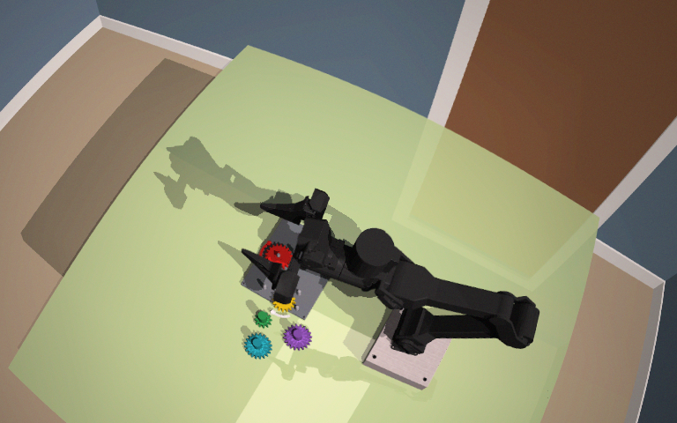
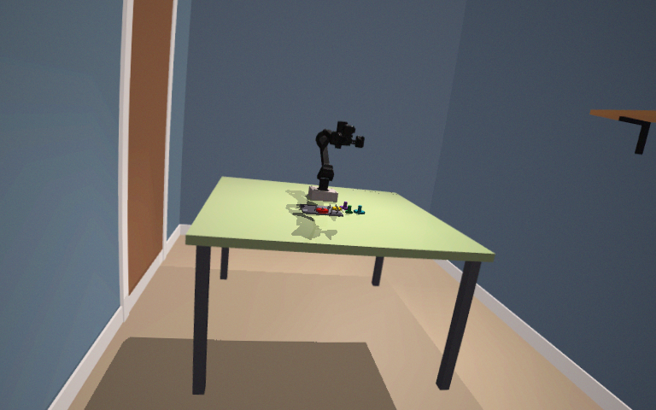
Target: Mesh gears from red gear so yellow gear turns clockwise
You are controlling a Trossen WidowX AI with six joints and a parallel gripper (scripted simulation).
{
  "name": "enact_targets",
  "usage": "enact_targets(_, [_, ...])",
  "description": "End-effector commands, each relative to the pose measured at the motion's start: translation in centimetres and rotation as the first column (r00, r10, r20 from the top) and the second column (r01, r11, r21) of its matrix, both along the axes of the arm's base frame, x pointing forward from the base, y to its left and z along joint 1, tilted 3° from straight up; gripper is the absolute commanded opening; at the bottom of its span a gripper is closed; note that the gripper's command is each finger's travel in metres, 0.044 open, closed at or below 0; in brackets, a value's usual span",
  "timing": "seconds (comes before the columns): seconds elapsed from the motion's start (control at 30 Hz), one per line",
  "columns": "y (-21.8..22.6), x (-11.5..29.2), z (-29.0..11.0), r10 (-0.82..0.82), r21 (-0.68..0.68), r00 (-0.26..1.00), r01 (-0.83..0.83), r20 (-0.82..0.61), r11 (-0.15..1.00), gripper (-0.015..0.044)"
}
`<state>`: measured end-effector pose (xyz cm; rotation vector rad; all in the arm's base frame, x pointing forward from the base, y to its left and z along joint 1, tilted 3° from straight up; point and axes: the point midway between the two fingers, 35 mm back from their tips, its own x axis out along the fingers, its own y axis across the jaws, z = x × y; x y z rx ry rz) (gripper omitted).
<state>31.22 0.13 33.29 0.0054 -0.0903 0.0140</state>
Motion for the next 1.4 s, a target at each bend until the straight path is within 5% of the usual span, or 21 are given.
enact_targets(0.0, [0.1,0.2,-0.2,0.003,0.005,1.000,-0.003,-0.012,1.000,0.0426])
enact_targets(0.23, [3.9,5.0,-8.7,0.122,0.198,0.878,-0.031,-0.464,0.980,0.0440])
enact_targets(0.57, [9.7,4.4,-22.4,0.161,0.228,0.321,0.182,-0.933,0.956,0.0440])
enact_targets(0.8, [12.0,0.9,-27.8,0.074,0.043,-0.077,0.349,-0.994,0.936,0.0440])
enact_targets(1.37, [11.7,0.5,-29.4,0.071,0.036,-0.087,0.352,-0.994,0.935,0.0440])
